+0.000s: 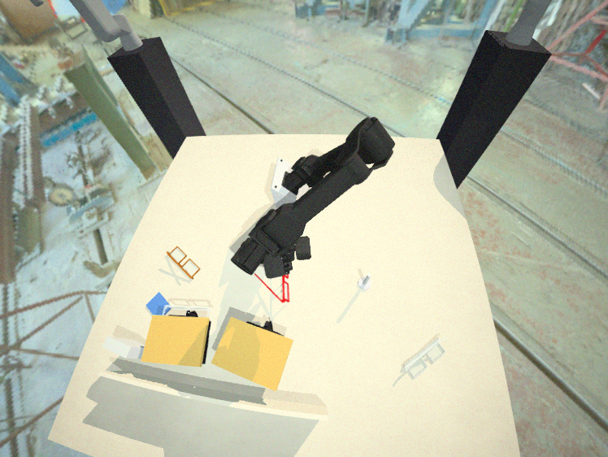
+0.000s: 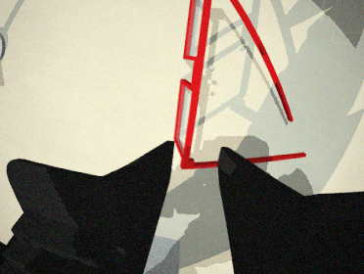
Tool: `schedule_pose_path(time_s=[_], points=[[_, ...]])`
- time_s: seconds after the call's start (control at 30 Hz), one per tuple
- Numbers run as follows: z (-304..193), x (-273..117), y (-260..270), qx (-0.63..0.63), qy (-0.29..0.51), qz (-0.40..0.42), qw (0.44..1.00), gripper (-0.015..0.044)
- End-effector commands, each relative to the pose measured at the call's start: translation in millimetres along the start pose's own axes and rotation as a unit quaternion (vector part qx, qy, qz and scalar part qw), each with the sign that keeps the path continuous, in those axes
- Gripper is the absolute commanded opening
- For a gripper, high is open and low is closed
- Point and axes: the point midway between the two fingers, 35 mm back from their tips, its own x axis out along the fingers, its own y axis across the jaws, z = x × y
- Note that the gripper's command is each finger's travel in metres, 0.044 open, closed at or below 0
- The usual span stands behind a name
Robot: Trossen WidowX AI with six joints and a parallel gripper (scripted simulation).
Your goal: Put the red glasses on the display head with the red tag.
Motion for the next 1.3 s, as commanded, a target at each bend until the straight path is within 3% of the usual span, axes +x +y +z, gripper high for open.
schedule_pose_path(time_s=[0.0,1.27], points=[[-1.0,0.6,1.1,0.004,0.0,0.004,1.0,0.012],[-1.0,58.7,7.1,0.004,0.0,0.006,1.0,0.012]])
